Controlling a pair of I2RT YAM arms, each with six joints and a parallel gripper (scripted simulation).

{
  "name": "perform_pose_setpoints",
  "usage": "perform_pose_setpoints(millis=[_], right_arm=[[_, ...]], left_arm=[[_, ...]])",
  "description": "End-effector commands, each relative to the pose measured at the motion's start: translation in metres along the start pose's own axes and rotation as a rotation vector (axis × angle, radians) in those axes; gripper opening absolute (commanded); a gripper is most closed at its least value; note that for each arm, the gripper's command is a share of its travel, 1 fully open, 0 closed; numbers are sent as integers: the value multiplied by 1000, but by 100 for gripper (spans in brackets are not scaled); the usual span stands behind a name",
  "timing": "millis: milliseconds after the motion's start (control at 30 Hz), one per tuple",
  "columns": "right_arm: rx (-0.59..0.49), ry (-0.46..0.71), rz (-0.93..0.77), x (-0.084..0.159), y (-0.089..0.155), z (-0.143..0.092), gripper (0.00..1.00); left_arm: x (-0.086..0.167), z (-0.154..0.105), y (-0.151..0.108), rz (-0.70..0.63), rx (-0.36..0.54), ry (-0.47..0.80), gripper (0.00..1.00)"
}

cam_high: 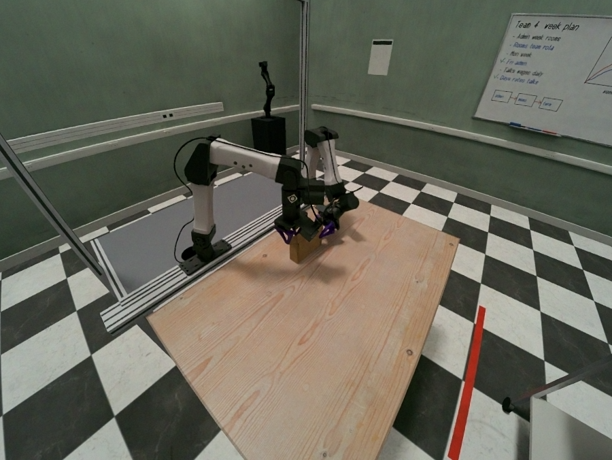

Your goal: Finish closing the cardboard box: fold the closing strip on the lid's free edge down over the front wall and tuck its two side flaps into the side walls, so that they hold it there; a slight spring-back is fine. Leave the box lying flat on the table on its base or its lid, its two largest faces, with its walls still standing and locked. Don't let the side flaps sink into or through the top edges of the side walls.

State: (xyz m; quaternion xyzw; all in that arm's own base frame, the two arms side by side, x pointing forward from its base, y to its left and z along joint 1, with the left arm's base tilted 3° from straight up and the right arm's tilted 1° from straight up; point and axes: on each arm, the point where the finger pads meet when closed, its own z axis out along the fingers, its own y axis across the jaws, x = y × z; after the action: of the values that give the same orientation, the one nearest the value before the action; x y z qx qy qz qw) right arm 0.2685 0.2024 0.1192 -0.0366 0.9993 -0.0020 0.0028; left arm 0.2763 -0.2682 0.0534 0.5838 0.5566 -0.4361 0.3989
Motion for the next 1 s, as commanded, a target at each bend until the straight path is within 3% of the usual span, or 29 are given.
perform_pose_setpoints(millis=[0, 967], right_arm=[[3, -3, -4, -6, 0, -2, 54], [-6, -17, -4, -10, 0, -8, 54]], left_arm=[[11, 0, -1, -29, -8, 13, 45], [11, 0, -1, -29, -8, 13, 45]])
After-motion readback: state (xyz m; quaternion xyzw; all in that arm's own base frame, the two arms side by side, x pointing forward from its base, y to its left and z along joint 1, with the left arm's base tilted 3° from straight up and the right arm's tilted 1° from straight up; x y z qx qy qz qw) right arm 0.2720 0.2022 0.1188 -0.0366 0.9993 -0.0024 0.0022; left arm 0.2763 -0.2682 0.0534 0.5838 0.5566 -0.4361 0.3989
